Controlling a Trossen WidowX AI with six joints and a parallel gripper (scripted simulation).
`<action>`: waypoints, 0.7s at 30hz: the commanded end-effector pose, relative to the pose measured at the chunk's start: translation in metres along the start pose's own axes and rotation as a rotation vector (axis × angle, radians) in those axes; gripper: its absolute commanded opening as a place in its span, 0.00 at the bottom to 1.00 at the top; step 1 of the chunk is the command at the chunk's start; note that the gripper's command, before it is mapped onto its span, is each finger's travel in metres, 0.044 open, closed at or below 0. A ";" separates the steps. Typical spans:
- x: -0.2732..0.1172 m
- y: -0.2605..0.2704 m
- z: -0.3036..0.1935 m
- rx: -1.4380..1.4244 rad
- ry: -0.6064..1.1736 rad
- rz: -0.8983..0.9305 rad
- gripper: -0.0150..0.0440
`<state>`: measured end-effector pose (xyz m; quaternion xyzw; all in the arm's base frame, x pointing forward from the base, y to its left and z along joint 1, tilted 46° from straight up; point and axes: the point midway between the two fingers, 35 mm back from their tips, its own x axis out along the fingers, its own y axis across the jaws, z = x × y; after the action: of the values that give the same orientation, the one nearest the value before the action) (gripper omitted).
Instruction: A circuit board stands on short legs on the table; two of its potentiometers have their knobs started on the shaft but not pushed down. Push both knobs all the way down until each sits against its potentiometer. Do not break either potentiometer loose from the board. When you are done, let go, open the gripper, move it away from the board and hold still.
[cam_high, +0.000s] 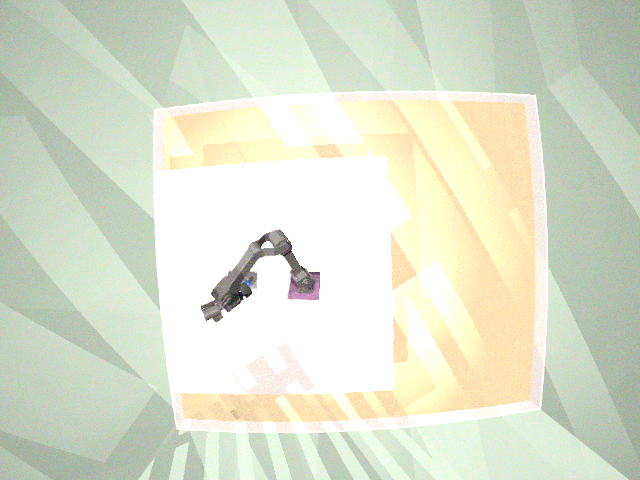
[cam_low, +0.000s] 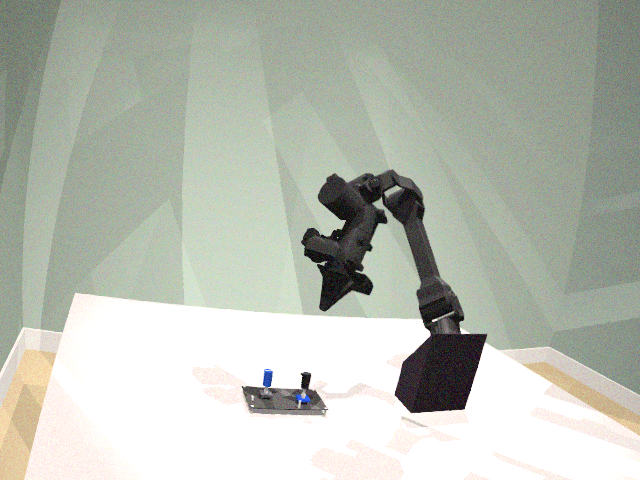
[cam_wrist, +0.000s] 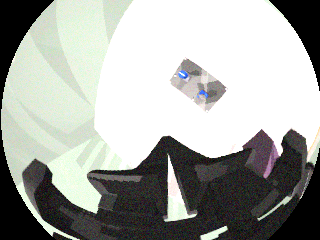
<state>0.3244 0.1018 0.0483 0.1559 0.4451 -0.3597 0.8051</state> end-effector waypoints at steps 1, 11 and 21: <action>0.015 -0.009 0.005 -0.106 0.001 -0.087 0.25; 0.047 -0.033 0.018 -0.368 0.050 -0.289 0.25; 0.075 -0.060 0.028 -0.630 0.158 -0.469 0.25</action>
<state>0.3254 0.0216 0.0111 -0.1395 0.5947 -0.3729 0.6985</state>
